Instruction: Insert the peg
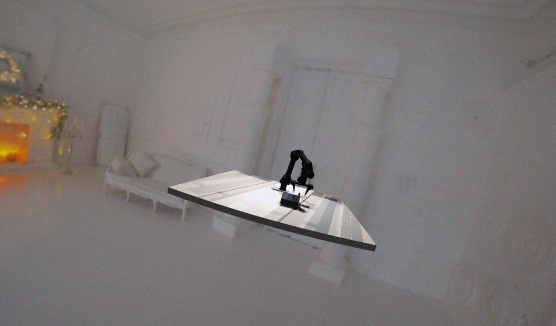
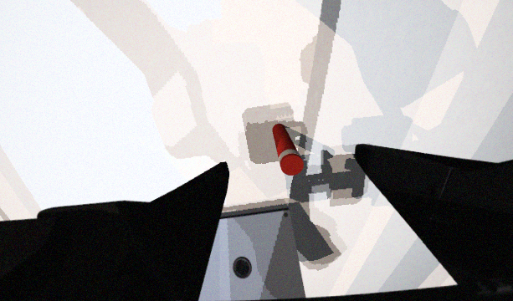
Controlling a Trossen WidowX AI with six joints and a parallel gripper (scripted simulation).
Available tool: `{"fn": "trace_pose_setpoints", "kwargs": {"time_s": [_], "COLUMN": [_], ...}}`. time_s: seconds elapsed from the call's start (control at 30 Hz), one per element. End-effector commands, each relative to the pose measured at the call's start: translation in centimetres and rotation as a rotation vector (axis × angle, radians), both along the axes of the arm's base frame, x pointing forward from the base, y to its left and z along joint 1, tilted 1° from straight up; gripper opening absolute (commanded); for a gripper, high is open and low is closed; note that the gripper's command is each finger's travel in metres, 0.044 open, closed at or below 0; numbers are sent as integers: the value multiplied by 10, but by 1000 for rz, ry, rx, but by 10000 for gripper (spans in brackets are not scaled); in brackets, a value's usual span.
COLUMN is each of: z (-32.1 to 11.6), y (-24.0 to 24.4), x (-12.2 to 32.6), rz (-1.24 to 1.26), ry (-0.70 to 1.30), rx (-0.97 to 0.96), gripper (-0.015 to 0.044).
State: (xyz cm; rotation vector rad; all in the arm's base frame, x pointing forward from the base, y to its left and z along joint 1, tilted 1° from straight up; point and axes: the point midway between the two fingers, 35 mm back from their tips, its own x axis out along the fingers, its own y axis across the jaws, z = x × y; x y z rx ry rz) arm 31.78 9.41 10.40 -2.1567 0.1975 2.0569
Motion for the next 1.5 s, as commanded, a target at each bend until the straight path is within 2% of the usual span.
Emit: {"fn": "trace_pose_setpoints", "kwargs": {"time_s": [0.0,0.53,1.07,1.17,1.47], "z": [-9,-29,-26,-26,-17], "y": [0,0,0,0,0], "x": [-1,-2,-1,-1,0], "rz": [7,7,0,0,1], "ry": [6,6,3,3,3], "rx": [3,3,-1,-1,0], "gripper": [440,440,20,0,0]}}
